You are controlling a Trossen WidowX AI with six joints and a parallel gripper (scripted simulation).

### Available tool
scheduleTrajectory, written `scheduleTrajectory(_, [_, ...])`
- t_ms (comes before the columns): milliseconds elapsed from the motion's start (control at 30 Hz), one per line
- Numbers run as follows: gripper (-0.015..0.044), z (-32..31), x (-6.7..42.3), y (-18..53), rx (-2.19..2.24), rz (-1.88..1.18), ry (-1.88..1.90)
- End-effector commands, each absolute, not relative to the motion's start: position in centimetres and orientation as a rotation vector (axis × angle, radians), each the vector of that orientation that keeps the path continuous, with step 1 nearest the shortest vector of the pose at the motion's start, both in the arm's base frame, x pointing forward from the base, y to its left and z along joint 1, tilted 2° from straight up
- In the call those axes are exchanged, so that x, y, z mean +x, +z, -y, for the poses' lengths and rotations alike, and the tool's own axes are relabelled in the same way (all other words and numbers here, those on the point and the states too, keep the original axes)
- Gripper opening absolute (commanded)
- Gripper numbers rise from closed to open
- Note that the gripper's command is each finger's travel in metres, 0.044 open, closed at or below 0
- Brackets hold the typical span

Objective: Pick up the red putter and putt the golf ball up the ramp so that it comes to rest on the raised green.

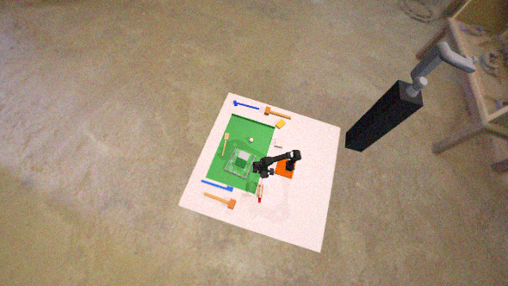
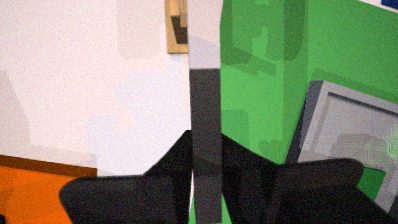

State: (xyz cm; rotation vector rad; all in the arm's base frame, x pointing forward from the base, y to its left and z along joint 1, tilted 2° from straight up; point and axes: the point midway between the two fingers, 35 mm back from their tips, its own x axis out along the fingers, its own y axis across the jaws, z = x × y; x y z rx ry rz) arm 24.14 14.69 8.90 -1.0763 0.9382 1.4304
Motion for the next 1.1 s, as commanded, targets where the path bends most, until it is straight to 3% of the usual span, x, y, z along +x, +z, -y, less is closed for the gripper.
scheduleTrajectory(0, [0.0,-14.7,24.2,11.9,-1.077,-0.912,1.426])
scheduleTrajectory(367, [0.0,-14.1,24.1,13.6,-1.068,-0.94,1.411])
scheduleTrajectory(1067, [0.0,-3.5,28.0,13.8,-0.75,-1.231,0.94])
